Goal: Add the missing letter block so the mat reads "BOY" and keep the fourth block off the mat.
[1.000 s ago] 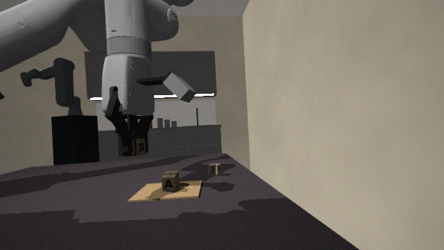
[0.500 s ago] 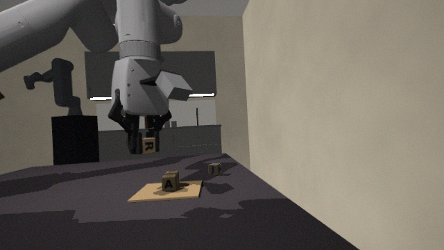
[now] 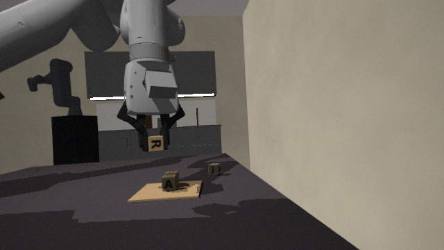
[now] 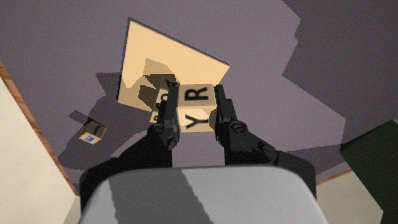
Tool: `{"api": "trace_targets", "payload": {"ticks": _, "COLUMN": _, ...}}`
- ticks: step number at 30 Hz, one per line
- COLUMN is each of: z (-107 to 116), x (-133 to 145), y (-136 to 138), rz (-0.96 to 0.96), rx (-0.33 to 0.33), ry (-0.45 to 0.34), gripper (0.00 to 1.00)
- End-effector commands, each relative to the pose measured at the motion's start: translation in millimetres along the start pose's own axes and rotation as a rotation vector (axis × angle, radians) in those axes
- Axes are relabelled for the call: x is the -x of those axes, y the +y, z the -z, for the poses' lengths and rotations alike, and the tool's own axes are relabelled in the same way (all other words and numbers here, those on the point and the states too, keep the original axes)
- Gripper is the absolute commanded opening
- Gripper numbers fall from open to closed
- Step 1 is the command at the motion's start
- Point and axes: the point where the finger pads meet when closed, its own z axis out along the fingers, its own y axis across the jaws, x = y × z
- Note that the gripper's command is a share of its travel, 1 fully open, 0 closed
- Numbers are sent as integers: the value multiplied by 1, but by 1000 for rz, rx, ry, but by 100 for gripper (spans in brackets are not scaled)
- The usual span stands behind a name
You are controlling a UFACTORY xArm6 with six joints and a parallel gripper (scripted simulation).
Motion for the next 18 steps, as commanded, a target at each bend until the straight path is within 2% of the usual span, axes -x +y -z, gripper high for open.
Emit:
{"api": "trace_targets", "payload": {"ticks": 1, "z": 1, "x": 4, "y": -7, "rz": -138, "rx": 15, "ry": -1, "gripper": 27}}
{"api": "trace_targets", "payload": {"ticks": 5, "z": 3, "x": 7, "y": -14, "rz": -262, "rx": 9, "ry": 1, "gripper": 27}}
{"api": "trace_targets", "payload": {"ticks": 18, "z": 4, "x": 12, "y": -22, "rz": -415, "rx": 0, "ry": 2, "gripper": 27}}
